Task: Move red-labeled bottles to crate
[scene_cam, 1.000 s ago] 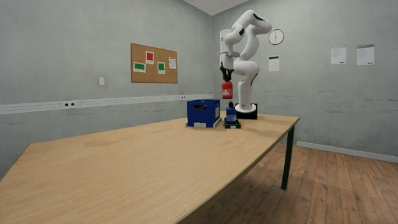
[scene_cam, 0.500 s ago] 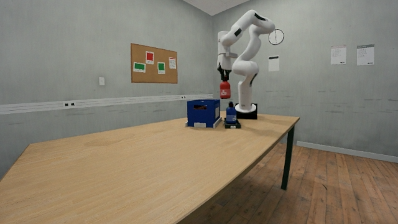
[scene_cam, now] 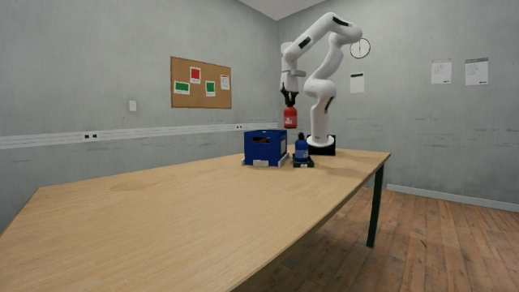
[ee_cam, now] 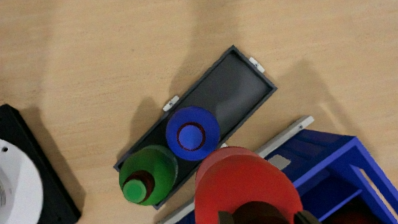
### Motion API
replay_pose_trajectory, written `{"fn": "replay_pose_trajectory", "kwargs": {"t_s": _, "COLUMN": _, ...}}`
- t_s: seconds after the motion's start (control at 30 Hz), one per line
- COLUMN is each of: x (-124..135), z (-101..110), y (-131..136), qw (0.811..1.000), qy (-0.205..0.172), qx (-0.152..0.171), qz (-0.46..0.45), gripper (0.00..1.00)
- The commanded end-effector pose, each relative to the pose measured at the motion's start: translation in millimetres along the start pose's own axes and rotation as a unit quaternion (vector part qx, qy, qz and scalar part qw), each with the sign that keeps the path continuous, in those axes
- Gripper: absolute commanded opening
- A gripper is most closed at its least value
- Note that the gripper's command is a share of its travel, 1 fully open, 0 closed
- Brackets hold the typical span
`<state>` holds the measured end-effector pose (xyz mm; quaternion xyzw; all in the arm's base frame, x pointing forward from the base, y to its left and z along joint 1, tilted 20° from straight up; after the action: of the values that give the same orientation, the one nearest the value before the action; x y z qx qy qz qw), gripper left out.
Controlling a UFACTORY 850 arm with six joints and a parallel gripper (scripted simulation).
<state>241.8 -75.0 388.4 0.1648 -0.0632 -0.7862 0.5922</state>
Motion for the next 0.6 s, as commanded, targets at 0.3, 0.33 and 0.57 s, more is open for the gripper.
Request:
{"fn": "replay_pose_trajectory", "kwargs": {"t_s": 0.3, "x": 27, "z": 1, "y": -3, "qw": 1.0, "qy": 0.001, "qx": 0.001, "qz": 0.001, "gripper": 0.0}}
{"fn": "replay_pose_trajectory", "kwargs": {"t_s": 0.33, "x": 29, "z": 1, "y": -4, "qw": 1.0, "qy": 0.001, "qx": 0.001, "qz": 0.001, "gripper": 0.0}}
{"fn": "replay_pose_trajectory", "kwargs": {"t_s": 0.57, "x": 45, "z": 1, "y": -6, "qw": 1.0, "qy": 0.001, "qx": 0.001, "qz": 0.001, "gripper": 0.0}}
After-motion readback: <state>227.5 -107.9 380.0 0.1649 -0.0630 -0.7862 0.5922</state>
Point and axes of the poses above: the point where the finger pads meet when closed, its own z axis back along the fingers, its own y axis across the jaws, x = y × z, the point moved 4 cm from there along z, back along the fingers, and after that the axes turned 1 degree about -z, right-handed, at the moved point
